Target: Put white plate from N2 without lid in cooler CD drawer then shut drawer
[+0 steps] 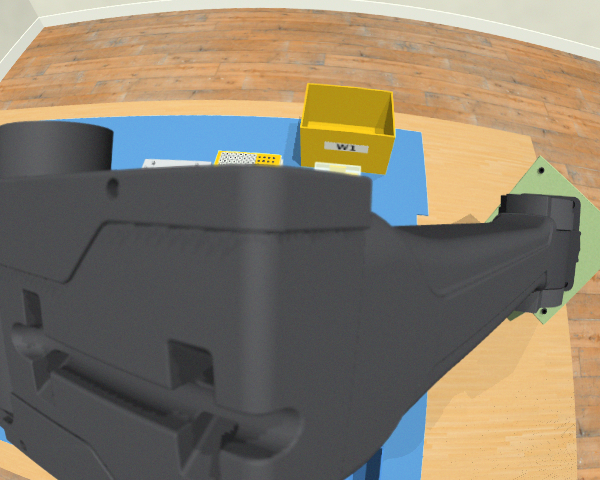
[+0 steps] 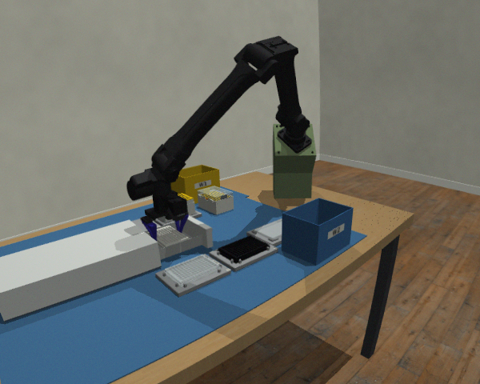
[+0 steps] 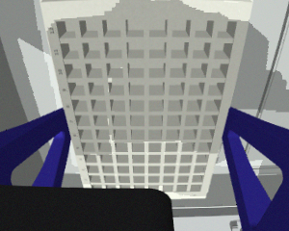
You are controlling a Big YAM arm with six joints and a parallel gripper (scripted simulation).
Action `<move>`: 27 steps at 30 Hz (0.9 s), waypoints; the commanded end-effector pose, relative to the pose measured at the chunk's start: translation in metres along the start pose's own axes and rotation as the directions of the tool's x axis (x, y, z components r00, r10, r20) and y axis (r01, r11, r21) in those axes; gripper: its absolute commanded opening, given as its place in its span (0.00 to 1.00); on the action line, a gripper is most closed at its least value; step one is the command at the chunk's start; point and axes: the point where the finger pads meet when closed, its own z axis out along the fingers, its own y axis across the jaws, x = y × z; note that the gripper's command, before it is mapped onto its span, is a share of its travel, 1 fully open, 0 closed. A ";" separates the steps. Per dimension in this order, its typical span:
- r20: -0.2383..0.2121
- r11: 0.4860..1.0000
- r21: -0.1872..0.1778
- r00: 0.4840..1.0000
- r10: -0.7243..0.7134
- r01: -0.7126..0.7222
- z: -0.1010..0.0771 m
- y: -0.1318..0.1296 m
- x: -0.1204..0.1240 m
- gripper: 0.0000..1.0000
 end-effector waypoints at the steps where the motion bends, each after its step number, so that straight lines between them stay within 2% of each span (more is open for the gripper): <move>1: 0.005 0.998 0.051 1.000 -0.022 0.022 -0.017 -0.020 -0.016 0.00; 2: 0.000 0.999 0.033 1.000 -0.009 0.009 -0.012 -0.014 -0.004 0.00; 20: 0.000 0.999 0.033 1.000 -0.009 0.009 -0.012 -0.013 -0.004 0.00; 21: 0.005 0.999 0.039 1.000 -0.017 0.017 -0.013 -0.010 -0.015 0.00; 27: 0.003 0.999 0.036 1.000 -0.010 0.010 -0.015 -0.009 -0.013 0.00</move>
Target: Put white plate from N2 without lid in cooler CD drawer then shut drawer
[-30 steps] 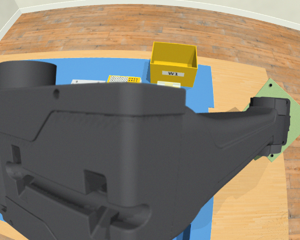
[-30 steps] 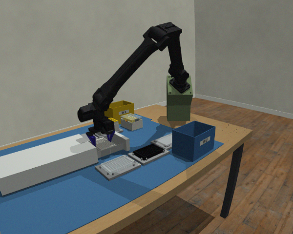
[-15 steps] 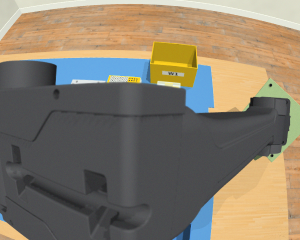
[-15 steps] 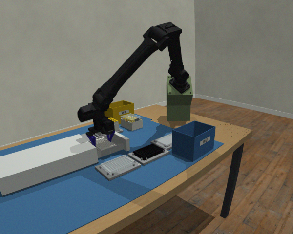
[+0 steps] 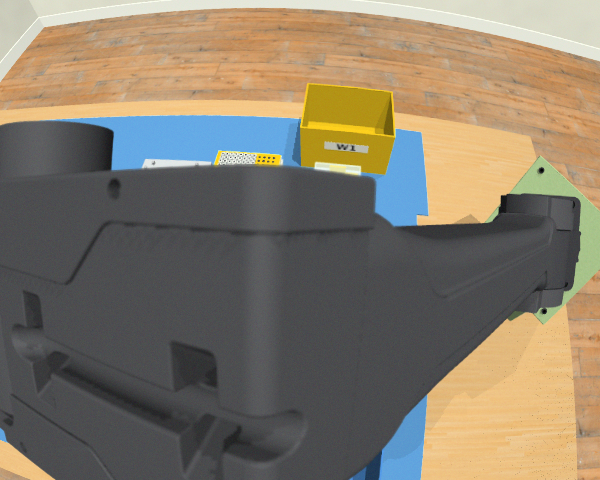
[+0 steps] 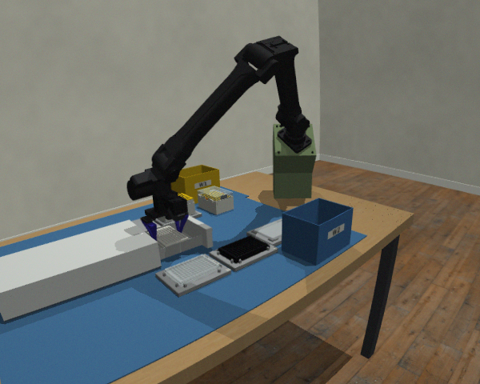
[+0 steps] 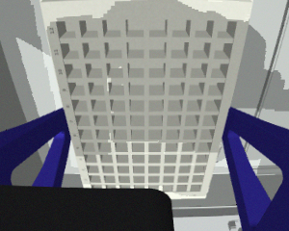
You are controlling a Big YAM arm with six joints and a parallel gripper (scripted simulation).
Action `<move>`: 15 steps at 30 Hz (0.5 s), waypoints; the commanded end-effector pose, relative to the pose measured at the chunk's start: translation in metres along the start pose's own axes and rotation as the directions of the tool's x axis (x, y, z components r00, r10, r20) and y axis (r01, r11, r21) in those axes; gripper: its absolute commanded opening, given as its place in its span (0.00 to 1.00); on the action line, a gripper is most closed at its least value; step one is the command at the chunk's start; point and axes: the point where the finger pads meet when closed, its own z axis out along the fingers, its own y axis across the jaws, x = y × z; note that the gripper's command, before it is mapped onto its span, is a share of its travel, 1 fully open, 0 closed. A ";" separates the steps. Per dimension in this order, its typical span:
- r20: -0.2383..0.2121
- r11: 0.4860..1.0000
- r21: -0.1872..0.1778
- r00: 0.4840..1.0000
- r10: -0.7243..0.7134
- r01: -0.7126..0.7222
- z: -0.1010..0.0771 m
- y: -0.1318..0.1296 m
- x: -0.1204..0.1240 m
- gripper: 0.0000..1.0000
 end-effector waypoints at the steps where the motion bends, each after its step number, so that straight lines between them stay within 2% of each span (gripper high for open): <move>1: 0.002 0.999 0.032 1.000 -0.006 0.006 -0.015 -0.008 -0.011 0.00; 3: -0.001 1.000 0.028 1.000 -0.006 0.006 -0.011 -0.011 -0.003 0.00; 15: 0.001 0.999 0.036 1.000 -0.004 0.004 -0.016 -0.008 -0.009 0.00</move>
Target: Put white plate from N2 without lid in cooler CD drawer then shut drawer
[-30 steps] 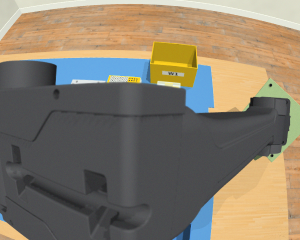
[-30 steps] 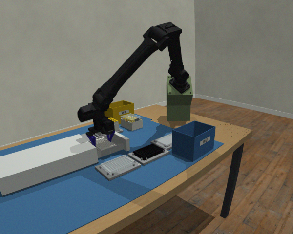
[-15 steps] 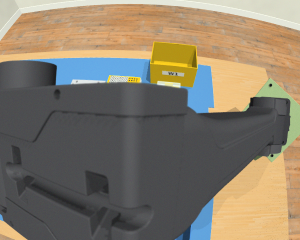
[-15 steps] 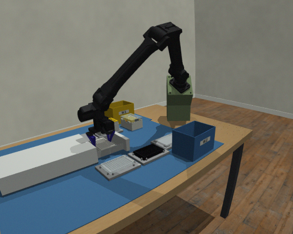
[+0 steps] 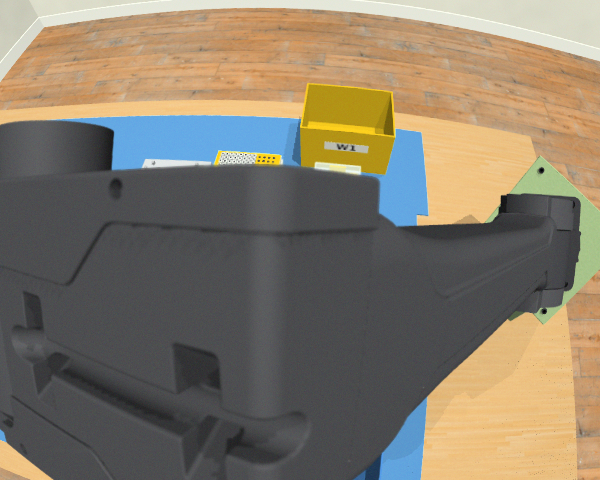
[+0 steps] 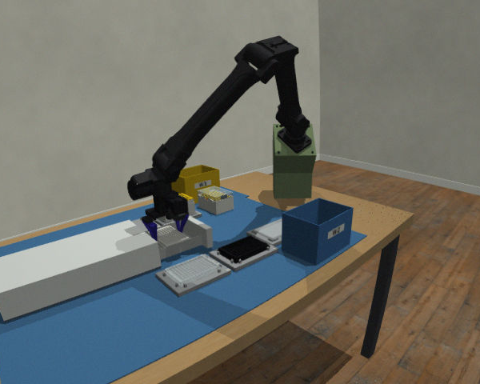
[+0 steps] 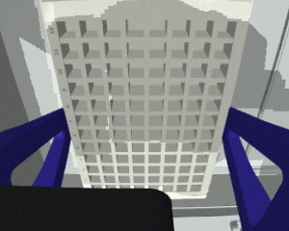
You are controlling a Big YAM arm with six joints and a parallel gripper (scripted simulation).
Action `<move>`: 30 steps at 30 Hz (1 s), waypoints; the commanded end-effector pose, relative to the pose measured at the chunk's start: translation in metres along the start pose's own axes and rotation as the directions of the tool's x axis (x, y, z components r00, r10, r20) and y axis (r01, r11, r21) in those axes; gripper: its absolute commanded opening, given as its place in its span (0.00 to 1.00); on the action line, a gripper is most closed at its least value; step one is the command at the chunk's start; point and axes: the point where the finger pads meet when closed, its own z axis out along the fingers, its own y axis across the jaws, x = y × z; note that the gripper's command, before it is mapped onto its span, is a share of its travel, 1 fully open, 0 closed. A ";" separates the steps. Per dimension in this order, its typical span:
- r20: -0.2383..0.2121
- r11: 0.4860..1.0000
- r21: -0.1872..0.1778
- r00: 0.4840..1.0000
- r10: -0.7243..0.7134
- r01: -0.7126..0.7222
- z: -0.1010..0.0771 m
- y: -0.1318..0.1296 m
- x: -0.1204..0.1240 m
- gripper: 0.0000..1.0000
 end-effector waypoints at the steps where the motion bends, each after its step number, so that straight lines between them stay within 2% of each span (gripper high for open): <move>1: 0.001 0.999 0.037 1.000 -0.005 0.005 -0.016 -0.010 -0.009 0.00; 3: -0.001 1.000 0.029 1.000 -0.006 0.006 -0.011 -0.012 -0.003 0.00; 15: -0.001 1.000 0.029 1.000 -0.006 0.006 -0.011 -0.012 -0.003 0.00; 16: 0.001 0.999 0.037 1.000 -0.005 0.005 -0.015 -0.010 -0.008 0.00; 26: 0.003 1.000 0.005 1.000 0.006 -0.006 0.004 0.001 -0.003 0.00; 30: 0.001 1.000 0.006 1.000 0.009 -0.009 0.005 0.001 -0.001 0.00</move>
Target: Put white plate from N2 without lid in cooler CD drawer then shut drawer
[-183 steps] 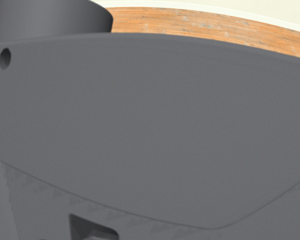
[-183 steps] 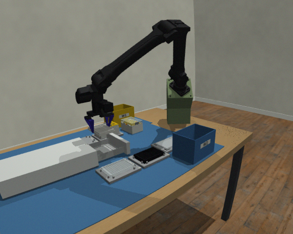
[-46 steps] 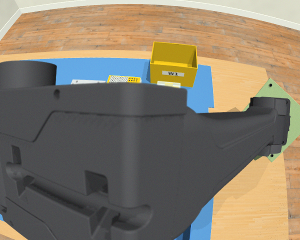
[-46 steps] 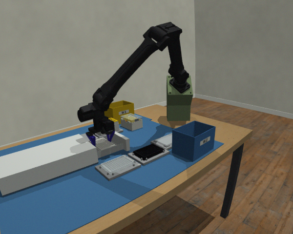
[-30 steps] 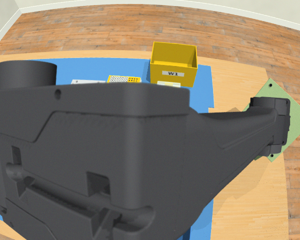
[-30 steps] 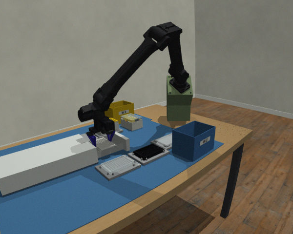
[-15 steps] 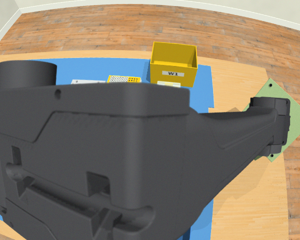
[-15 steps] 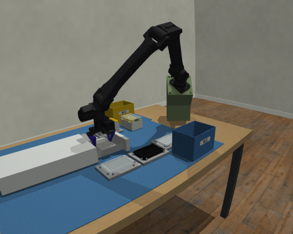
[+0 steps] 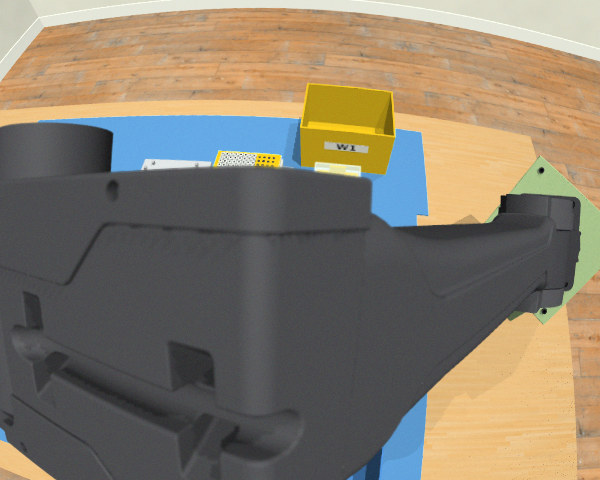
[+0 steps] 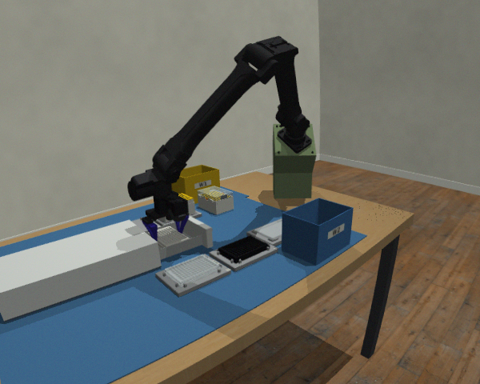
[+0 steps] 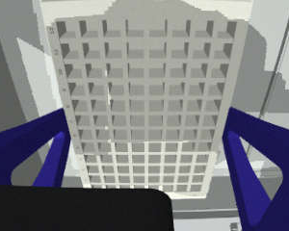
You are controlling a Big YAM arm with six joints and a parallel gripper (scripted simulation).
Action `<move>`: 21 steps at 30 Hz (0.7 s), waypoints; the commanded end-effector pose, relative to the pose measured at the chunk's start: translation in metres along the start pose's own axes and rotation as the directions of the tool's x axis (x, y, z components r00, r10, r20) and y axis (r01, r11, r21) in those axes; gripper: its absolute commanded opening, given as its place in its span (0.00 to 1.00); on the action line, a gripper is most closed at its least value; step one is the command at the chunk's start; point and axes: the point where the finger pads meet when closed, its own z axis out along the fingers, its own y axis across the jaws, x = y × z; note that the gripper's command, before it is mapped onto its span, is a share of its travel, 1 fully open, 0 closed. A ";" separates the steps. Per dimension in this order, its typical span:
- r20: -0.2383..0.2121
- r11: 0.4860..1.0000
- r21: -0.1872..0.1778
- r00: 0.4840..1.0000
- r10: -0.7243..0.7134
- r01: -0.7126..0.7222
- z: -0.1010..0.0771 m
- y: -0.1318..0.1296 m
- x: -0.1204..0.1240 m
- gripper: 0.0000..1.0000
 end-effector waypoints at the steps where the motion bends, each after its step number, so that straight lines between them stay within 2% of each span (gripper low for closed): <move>1: 0.002 1.000 0.006 1.000 0.008 -0.008 0.002 0.000 -0.003 0.00; 6: 0.004 1.000 0.007 1.000 0.005 -0.005 0.003 -0.001 -0.005 0.00; 8: -0.002 1.000 0.001 1.000 0.019 -0.019 0.004 0.002 0.002 0.00; 13: 0.003 1.000 0.007 1.000 0.007 -0.007 0.004 0.000 -0.004 0.00; 17: 0.002 1.000 -0.002 1.000 0.013 -0.013 0.010 0.003 -0.001 0.00; 21: 0.002 1.000 0.008 1.000 0.008 -0.008 0.007 -0.001 -0.003 0.00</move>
